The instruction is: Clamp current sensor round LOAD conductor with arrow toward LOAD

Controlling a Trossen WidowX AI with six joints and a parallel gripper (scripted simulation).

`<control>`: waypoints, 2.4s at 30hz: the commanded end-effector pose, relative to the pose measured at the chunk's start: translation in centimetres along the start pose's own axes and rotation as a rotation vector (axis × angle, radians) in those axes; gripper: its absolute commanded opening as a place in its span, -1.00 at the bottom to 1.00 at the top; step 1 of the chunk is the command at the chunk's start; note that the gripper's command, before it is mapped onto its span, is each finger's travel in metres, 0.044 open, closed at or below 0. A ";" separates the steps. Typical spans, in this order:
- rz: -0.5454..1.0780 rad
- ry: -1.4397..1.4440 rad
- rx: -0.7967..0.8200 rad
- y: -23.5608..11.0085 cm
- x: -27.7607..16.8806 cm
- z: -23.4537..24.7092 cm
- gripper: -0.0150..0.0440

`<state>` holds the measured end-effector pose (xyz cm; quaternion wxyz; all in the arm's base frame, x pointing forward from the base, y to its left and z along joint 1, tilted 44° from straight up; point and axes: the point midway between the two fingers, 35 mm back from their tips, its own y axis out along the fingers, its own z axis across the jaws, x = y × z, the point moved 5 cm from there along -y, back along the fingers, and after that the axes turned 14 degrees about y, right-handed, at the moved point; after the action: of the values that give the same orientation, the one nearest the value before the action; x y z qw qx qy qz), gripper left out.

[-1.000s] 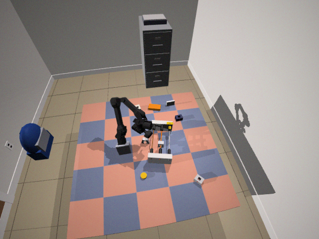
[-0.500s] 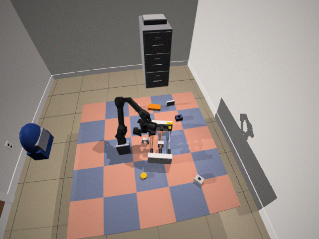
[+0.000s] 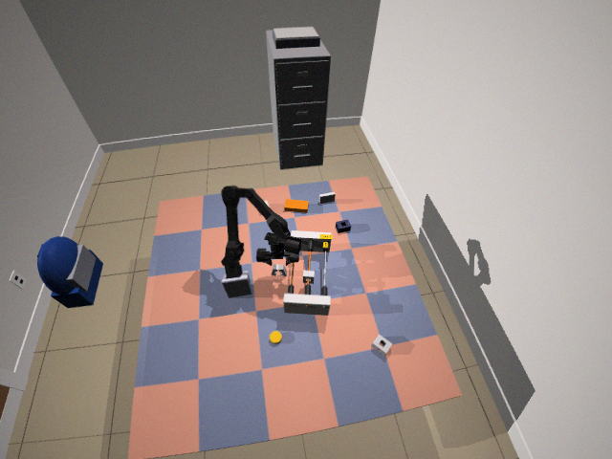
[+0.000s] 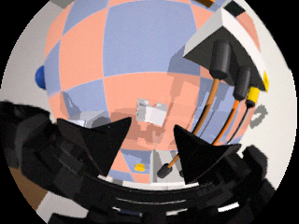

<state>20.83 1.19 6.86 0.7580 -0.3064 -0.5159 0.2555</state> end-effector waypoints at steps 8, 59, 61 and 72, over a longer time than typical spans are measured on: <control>-0.005 0.006 0.004 1.9 0.1 0.2 0.59; -0.001 0.007 0.003 -8.4 0.1 -0.9 -0.49; -0.003 0.007 0.004 -8.9 0.2 -0.8 -0.49; -0.002 0.236 -0.016 -9.0 0.3 -2.0 -0.49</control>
<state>22.93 -5.00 13.12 0.7944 -0.3259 -0.4586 0.2290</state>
